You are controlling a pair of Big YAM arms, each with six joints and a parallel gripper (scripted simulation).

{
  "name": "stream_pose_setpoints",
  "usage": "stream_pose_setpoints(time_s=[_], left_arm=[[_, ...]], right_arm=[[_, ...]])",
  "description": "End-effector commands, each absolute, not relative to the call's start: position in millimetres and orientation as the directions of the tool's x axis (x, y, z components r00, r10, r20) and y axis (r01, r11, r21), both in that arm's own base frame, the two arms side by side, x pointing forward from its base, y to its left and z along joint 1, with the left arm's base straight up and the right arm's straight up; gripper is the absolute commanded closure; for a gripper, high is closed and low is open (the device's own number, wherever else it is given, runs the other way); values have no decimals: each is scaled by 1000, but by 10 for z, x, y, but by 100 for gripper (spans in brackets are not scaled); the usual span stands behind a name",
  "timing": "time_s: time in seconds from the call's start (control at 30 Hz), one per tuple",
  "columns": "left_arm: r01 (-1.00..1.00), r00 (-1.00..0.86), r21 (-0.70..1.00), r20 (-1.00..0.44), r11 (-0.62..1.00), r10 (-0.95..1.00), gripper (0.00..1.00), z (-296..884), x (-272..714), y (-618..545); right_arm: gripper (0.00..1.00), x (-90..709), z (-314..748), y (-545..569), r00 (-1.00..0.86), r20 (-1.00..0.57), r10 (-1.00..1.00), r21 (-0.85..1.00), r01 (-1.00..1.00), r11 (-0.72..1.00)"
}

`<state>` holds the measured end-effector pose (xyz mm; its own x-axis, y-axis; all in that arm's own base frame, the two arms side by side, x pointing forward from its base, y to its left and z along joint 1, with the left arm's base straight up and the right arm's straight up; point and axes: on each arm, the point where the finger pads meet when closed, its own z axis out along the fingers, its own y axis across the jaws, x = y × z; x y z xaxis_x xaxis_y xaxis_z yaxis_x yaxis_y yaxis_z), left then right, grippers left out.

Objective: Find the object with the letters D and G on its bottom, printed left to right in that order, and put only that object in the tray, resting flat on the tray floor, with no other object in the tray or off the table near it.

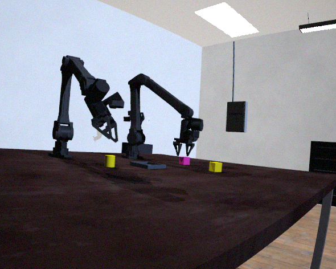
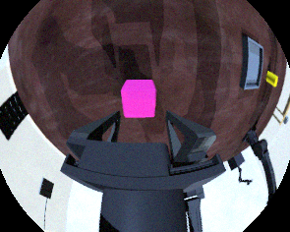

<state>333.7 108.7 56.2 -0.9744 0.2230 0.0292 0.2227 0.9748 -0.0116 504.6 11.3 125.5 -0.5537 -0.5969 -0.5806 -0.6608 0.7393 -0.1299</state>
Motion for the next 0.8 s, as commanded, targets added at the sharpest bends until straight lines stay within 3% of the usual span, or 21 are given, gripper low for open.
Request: stream_pose_setpoints(time_s=[0.0, 0.5, 0.77], left_arm=[[210, -977, 17, -36, 977, 211, 30, 844, 3636, 1157], [220, -975, 18, -36, 975, 221, 30, 658, 3786, 1158], [216, -976, 8, -17, 976, 217, 30, 472, 3690, 1149]], right_arm=[[0, 5168, 1519, 705, -501, -665, -553, -192, -602, 775], [0, 4440, 1810, 2503, -274, -833, -480, -182, -684, 706], [0, 3578, 2059, 3387, -161, -930, -330, -99, -756, 647]])
